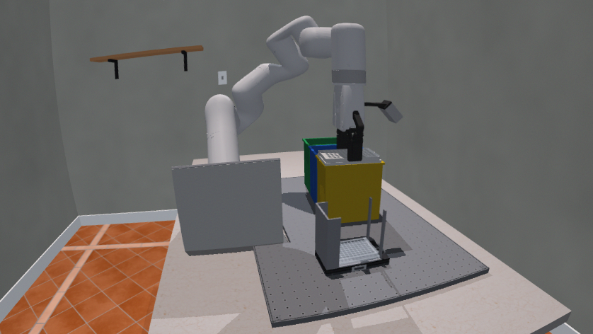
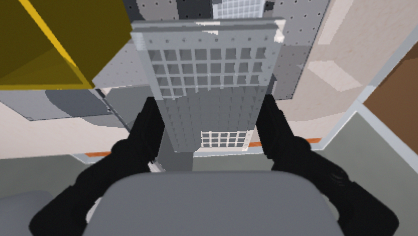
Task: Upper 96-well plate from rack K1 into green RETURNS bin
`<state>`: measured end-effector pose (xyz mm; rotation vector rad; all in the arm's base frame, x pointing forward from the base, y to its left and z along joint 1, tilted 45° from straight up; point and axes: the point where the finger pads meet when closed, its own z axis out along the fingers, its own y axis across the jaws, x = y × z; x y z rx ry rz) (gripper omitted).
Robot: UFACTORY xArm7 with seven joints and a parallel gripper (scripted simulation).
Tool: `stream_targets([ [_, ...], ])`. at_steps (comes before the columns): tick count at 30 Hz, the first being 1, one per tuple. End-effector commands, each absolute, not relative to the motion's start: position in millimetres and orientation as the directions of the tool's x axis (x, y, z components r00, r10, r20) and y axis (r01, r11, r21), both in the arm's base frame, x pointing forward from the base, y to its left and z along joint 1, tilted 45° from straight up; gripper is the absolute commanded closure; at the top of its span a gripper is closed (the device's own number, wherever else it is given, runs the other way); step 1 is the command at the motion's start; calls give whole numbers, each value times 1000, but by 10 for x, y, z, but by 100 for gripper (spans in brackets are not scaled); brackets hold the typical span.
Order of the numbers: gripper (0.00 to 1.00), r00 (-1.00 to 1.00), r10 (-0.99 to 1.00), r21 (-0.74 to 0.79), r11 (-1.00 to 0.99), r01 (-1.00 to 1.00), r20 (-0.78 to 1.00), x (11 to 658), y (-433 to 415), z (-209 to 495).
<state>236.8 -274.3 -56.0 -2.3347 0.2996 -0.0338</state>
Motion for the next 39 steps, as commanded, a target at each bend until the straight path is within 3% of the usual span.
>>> stream_targets([
  [1,100,972,-228,-702,-681,-206,-64,2376,-2744,-529],
  [39,100,971,-228,-703,-681,-206,-64,2765,-1990,224],
])
